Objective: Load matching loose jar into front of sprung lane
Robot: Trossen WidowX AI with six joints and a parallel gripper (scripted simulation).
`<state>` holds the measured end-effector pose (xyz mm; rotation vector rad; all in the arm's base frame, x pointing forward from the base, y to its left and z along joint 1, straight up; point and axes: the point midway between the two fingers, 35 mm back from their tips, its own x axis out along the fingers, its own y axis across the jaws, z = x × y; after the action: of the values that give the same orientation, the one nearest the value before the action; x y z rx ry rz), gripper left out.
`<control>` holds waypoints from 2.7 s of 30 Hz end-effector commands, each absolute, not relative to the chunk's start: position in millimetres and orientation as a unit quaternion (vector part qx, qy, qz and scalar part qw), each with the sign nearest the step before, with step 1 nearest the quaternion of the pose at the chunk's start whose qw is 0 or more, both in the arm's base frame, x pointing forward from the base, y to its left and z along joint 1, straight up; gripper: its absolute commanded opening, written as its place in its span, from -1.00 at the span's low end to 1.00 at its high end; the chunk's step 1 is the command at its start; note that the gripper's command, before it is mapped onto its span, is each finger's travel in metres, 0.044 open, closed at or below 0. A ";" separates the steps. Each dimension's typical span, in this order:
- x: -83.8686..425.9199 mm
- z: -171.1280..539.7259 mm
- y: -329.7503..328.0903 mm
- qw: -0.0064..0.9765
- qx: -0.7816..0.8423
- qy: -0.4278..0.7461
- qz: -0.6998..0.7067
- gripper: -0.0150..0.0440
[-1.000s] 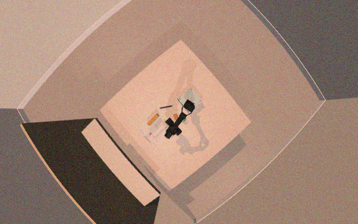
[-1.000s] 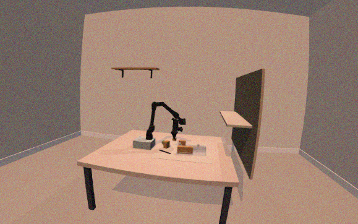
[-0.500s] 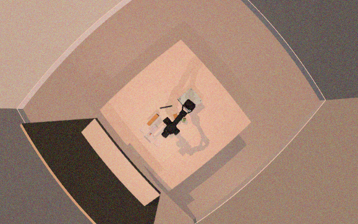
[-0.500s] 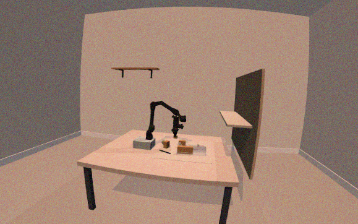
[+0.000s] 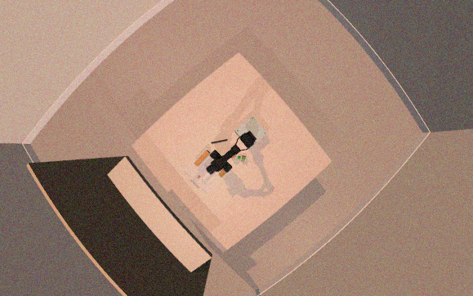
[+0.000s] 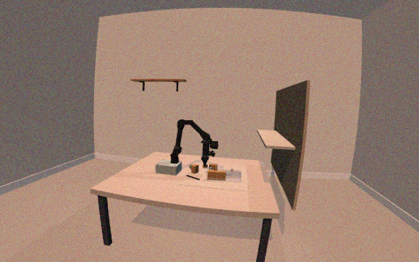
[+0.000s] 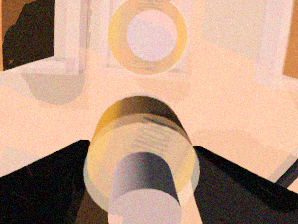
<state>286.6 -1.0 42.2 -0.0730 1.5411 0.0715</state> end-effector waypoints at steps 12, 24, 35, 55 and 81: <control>288.4 15.7 -2.7 0.714 -0.036 0.698 0.037 -0.49; 293.7 15.8 -2.3 0.714 -0.036 0.698 0.037 -0.49; 298.8 15.8 -1.8 0.714 -0.036 0.698 0.037 -0.49; 308.1 15.6 -1.0 0.715 -0.036 0.698 0.037 -0.49; 320.1 15.6 0.2 0.715 -0.036 0.697 0.037 -0.49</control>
<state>308.8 -0.7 14.3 -0.0813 1.5712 0.0823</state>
